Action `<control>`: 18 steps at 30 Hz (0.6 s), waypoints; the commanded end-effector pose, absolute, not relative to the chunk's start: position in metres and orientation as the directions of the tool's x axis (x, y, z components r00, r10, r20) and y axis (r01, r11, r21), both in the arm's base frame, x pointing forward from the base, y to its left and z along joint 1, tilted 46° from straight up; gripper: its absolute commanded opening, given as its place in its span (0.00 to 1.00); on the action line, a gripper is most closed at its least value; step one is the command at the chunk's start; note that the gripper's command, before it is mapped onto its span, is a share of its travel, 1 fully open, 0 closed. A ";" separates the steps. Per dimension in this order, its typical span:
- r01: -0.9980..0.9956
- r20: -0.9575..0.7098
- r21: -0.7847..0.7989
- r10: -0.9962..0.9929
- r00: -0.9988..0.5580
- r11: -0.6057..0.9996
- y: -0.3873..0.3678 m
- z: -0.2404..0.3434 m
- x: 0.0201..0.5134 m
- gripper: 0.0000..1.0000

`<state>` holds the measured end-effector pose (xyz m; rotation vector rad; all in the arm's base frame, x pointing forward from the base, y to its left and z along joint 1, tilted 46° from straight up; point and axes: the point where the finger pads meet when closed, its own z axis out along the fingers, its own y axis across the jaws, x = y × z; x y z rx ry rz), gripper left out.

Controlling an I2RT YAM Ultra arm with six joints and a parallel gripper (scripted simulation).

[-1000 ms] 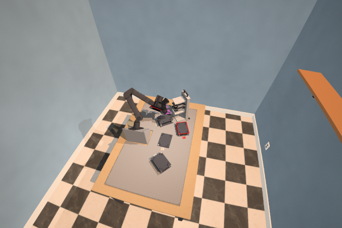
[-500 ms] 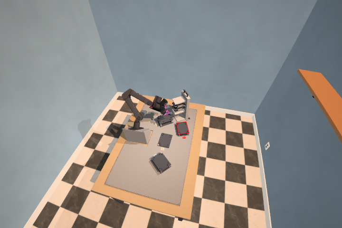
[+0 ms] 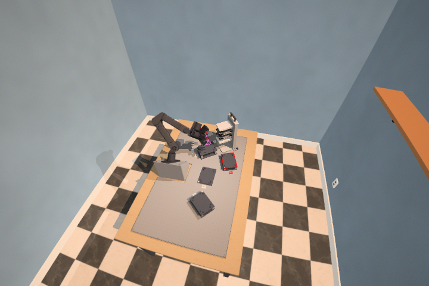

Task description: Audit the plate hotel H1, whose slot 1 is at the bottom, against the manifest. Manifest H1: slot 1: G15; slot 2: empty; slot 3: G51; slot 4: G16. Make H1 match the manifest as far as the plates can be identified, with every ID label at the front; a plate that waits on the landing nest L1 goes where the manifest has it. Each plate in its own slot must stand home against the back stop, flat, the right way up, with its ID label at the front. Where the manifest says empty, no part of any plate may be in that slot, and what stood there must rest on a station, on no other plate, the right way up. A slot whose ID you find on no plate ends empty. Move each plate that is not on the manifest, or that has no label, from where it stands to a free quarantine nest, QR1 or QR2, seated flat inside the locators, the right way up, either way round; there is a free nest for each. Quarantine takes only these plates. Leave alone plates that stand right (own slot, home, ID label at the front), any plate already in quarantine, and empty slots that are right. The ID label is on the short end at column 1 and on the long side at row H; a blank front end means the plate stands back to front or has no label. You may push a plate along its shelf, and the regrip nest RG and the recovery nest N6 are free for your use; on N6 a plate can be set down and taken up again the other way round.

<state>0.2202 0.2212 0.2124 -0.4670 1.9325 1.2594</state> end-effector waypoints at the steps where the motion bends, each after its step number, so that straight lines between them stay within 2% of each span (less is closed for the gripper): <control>1: -0.639 -0.756 0.615 0.115 -0.645 0.461 0.223 0.203 0.224 1.00; 18: -0.640 -0.757 0.614 0.114 -0.644 0.462 0.240 0.186 0.220 1.00</control>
